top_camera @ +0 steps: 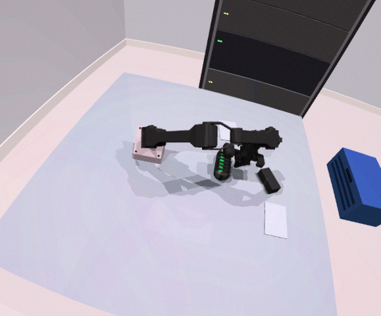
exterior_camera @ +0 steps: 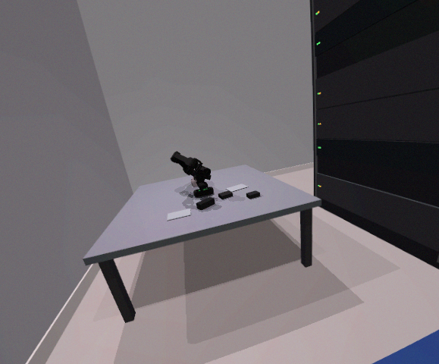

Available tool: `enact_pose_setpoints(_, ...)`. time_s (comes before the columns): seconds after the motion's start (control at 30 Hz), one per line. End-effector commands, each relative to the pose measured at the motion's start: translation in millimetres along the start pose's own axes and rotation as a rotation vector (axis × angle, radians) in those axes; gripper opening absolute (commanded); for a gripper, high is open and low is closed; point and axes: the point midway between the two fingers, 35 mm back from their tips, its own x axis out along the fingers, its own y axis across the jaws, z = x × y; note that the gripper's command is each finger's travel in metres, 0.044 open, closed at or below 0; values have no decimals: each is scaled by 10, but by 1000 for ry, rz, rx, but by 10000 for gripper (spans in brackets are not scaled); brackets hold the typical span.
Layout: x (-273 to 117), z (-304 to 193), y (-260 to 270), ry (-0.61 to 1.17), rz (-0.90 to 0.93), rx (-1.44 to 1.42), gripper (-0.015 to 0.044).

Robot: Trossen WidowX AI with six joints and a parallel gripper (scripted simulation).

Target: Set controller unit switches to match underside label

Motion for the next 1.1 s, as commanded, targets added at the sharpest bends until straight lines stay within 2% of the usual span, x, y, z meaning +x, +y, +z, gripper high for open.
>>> enact_pose_setpoints(0.0,-78,165,99,9,-89,20,0)
enact_pose_setpoints(0.63,143,796,1046,-16,-473,112,0)
enact_pose_setpoints(1.07,159,809,1083,-17,-485,116,0)
